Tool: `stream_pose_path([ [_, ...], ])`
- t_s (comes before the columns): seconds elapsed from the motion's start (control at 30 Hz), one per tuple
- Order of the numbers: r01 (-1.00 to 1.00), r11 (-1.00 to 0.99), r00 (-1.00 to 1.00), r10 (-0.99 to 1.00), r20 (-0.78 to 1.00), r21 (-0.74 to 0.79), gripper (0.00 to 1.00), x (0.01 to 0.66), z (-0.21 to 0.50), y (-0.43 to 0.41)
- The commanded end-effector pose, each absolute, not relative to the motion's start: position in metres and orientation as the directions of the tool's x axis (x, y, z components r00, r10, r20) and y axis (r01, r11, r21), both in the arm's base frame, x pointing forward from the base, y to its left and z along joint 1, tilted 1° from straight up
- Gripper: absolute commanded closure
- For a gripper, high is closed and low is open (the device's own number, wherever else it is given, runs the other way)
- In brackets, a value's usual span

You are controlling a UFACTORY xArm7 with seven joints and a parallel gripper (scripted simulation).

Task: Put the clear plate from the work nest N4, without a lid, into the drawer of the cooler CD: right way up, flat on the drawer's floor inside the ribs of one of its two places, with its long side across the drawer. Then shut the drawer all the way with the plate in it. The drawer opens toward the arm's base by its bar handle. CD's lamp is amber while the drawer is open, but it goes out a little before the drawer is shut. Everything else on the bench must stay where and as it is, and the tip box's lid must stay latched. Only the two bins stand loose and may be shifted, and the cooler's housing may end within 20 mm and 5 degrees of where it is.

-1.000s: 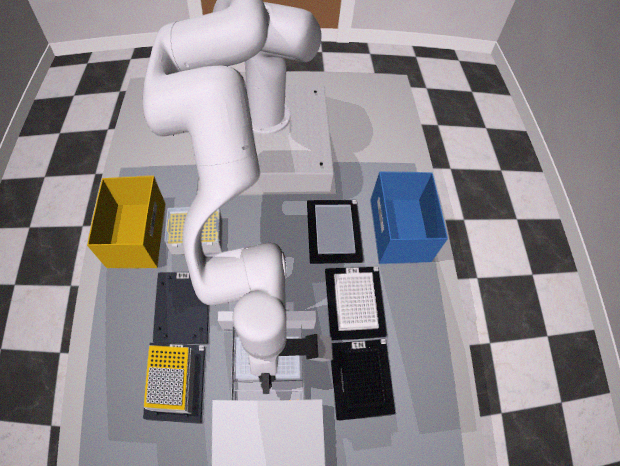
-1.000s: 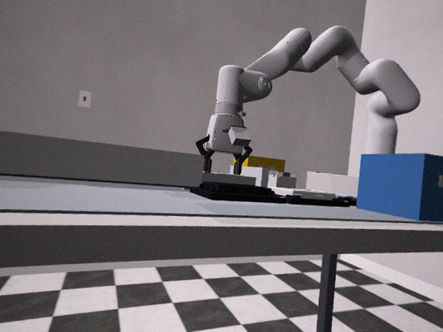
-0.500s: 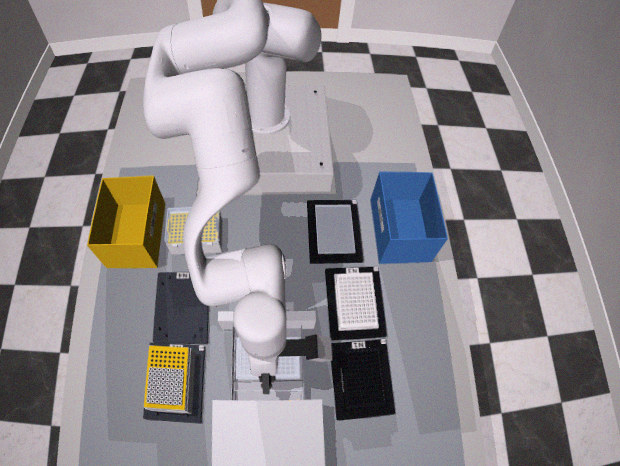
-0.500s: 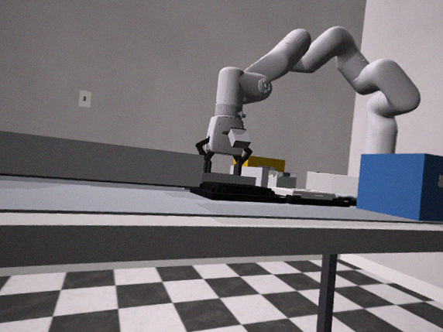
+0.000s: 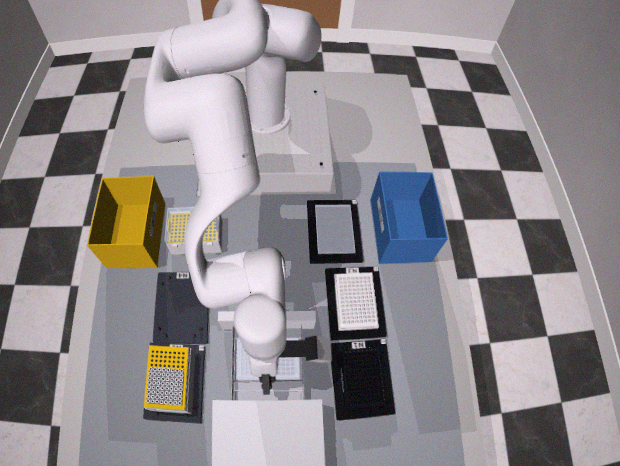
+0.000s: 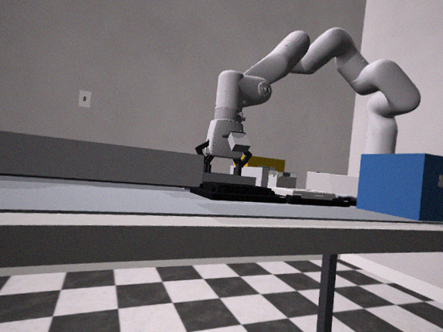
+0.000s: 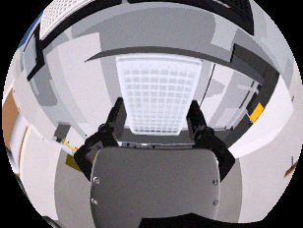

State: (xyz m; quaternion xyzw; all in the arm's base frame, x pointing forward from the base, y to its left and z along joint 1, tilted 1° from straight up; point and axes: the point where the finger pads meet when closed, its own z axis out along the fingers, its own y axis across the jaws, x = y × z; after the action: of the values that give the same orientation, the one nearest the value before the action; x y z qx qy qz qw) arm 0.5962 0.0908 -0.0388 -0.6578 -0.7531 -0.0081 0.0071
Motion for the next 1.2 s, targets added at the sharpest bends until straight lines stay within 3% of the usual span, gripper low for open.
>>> stream_pose_path([
  [0.0, 0.991, 0.134, -0.134, 0.991, 0.021, 0.009, 1.0, 0.5984, -0.0372, 0.0911],
  [1.17, 0.991, 0.134, -0.134, 0.991, 0.021, 0.009, 1.0, 0.5984, -0.0372, 0.0911],
])
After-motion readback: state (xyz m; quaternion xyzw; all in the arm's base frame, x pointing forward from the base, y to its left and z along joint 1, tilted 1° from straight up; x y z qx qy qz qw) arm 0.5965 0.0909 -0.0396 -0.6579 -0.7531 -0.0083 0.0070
